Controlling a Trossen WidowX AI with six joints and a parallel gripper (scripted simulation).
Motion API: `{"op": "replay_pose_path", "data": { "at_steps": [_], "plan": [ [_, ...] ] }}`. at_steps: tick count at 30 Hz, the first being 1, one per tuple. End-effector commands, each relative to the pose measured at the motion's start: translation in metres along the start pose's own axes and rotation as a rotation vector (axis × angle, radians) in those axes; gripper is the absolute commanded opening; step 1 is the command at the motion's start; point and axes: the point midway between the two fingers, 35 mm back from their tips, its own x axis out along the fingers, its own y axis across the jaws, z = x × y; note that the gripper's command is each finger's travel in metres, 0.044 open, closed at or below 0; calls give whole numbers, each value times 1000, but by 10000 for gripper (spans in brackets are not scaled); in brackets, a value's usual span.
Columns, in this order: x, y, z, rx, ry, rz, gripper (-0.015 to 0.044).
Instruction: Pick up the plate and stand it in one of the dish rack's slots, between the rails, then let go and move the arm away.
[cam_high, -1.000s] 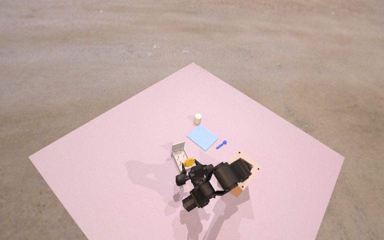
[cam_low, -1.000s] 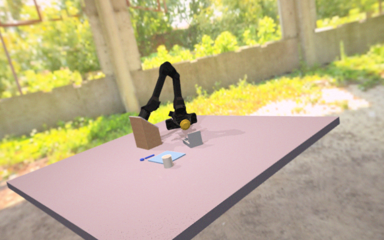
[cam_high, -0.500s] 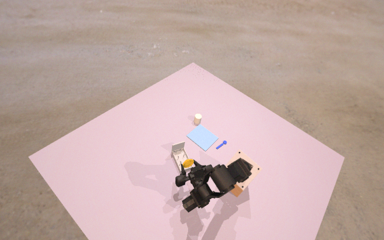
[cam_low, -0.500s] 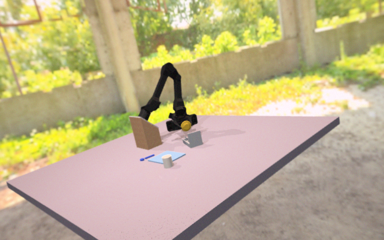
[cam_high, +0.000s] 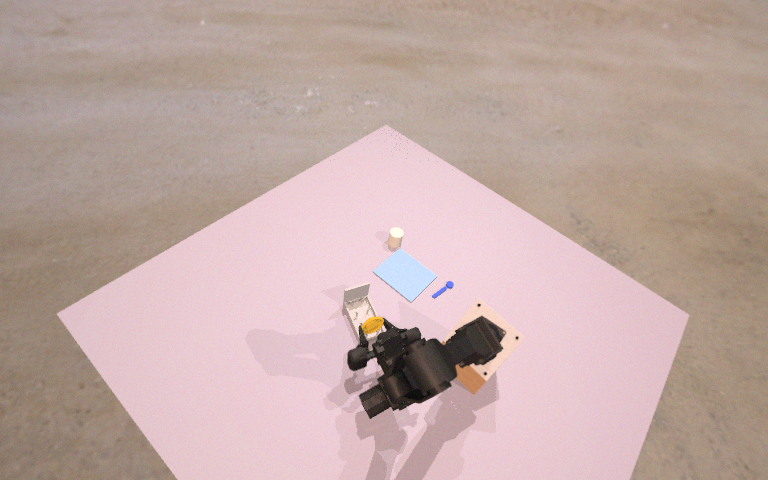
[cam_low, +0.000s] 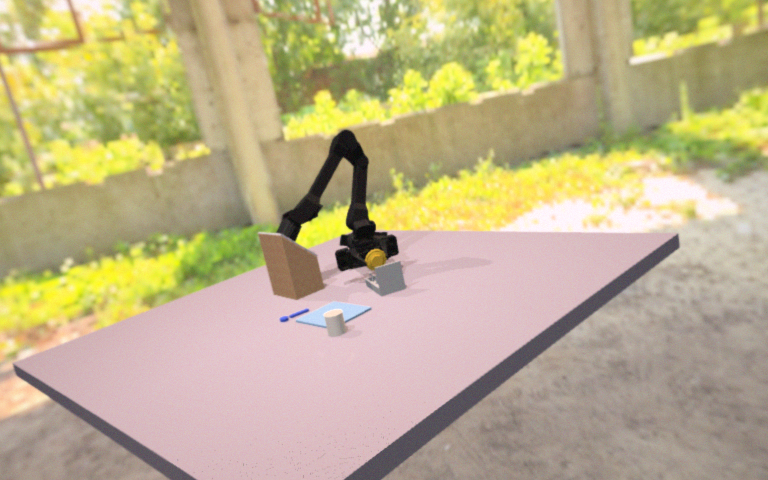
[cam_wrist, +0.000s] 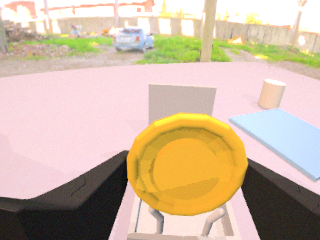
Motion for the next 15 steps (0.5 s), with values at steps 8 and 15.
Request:
{"op": "replay_pose_path", "data": {
  "at_steps": [8,15],
  "plan": [
    [14,-3,1,-1,-2,-1,0],
    [20,-4,1,5,-3,0,0]
  ]
}}
